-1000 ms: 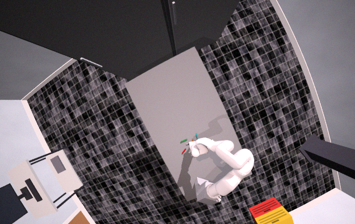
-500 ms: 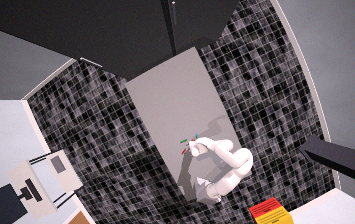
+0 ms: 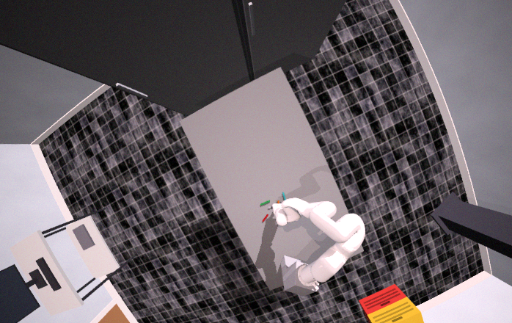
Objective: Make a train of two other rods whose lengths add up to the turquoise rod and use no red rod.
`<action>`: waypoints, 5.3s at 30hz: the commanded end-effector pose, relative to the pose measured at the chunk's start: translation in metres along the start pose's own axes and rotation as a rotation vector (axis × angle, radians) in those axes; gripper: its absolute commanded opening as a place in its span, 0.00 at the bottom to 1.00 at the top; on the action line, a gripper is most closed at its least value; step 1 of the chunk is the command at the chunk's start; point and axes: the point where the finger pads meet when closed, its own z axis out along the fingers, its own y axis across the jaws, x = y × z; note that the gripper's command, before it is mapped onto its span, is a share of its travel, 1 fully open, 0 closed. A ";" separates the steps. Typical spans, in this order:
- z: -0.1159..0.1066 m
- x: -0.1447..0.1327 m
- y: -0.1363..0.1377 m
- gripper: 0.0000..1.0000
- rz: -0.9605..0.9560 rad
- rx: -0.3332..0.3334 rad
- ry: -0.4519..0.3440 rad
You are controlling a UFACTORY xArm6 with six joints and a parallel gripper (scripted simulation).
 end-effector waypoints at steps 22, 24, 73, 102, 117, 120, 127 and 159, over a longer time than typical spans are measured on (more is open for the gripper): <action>0.000 0.000 0.000 0.24 0.000 -0.001 -0.001; 0.000 0.000 0.000 0.24 0.000 -0.001 -0.001; 0.000 -0.001 0.001 0.24 0.000 -0.001 -0.001; 0.013 -0.001 0.001 0.24 0.000 -0.001 -0.001; 0.014 -0.001 0.001 0.24 0.000 -0.001 -0.001; 0.014 -0.001 0.001 0.24 0.000 -0.001 -0.001; 0.014 -0.001 0.001 0.24 0.000 -0.001 -0.001; 0.014 -0.001 0.001 0.04 0.000 -0.001 -0.001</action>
